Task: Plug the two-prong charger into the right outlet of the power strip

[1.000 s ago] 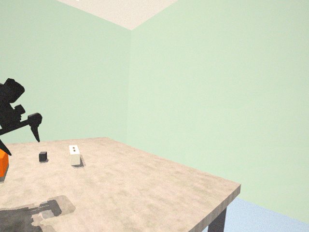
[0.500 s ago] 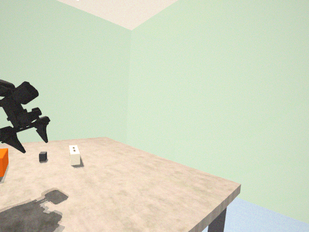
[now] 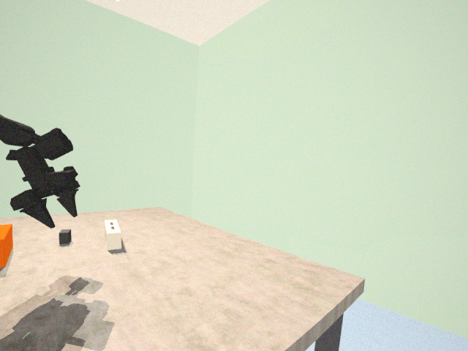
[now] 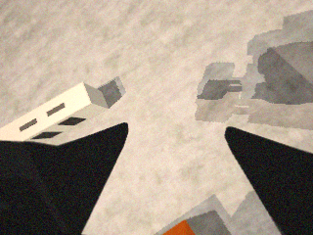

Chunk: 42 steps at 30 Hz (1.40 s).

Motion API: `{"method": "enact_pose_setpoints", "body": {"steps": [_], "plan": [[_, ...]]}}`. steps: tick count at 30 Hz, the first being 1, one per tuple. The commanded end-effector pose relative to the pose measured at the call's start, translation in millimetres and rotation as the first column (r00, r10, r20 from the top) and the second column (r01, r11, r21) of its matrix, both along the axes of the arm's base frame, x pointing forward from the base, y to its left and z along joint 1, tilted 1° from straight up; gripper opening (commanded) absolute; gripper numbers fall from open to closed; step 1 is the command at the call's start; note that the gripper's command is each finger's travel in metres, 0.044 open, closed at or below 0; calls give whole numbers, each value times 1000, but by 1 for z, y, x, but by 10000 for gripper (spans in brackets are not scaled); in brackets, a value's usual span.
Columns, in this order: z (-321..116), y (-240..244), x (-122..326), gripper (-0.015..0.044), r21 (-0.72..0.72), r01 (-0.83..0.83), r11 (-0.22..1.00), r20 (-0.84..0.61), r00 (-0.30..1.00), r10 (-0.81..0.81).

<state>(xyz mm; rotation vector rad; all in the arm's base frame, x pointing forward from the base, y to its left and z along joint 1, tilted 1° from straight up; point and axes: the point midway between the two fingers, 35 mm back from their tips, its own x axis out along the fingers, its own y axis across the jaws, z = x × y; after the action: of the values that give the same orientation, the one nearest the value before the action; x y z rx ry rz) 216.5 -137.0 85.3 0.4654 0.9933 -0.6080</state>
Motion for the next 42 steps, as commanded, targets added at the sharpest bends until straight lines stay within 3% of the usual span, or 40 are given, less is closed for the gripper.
{"method": "enact_pose_setpoints", "body": {"steps": [1,20,42], "plan": [[-1,8,7,440,-10,-80,997,-35,996,80],[-11,61,36,440,-5,-513,859,-201,842,501],[-27,131,51,440,82,-872,483,-347,429,834]]}}
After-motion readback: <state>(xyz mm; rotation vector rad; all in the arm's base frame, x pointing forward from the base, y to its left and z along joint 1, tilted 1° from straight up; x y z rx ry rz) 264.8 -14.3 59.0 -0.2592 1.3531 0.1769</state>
